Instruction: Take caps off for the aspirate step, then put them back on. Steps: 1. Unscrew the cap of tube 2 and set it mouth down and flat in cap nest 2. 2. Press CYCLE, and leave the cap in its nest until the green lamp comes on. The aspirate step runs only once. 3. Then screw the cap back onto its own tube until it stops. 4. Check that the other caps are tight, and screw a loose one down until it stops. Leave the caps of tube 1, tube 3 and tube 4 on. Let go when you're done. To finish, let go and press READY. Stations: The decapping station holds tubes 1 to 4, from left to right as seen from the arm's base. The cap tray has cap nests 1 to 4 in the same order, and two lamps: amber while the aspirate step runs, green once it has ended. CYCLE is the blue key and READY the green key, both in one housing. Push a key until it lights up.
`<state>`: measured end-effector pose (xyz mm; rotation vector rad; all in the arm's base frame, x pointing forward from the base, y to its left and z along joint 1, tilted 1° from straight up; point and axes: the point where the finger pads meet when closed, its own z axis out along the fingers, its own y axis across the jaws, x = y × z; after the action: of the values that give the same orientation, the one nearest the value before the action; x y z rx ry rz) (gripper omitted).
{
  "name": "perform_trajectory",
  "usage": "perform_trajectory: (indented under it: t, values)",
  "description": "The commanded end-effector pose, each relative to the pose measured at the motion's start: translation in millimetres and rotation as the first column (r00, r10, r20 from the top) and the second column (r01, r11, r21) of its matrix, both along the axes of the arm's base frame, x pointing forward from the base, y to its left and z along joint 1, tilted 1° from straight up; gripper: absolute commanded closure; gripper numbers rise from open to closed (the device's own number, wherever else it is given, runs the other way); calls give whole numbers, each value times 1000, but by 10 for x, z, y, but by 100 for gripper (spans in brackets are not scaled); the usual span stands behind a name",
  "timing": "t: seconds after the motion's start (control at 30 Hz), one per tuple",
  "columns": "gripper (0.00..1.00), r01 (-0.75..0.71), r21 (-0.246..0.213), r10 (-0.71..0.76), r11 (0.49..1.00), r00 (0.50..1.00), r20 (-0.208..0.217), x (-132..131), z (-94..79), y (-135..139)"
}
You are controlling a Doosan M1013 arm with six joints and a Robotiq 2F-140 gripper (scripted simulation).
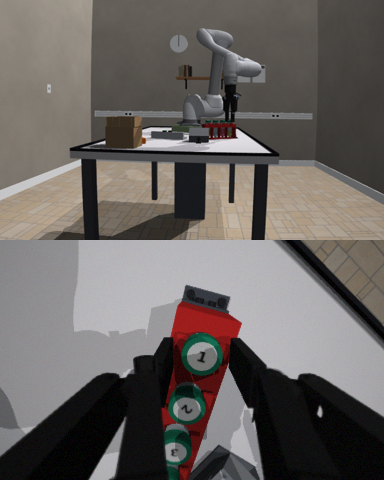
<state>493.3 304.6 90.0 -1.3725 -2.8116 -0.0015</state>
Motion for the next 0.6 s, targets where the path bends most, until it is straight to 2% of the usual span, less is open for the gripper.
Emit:
perform_trajectory:
  t: [0.0, 0.37, 0.57]
  values:
    - [70, 0, 1, 0, 1000, 1000, 1, 3, 5, 3]
    - [70, 0, 1, 0, 1000, 1000, 1, 3, 5, 3]
    - [70, 80, 0, -80, 997, 997, 0, 3, 5, 3]
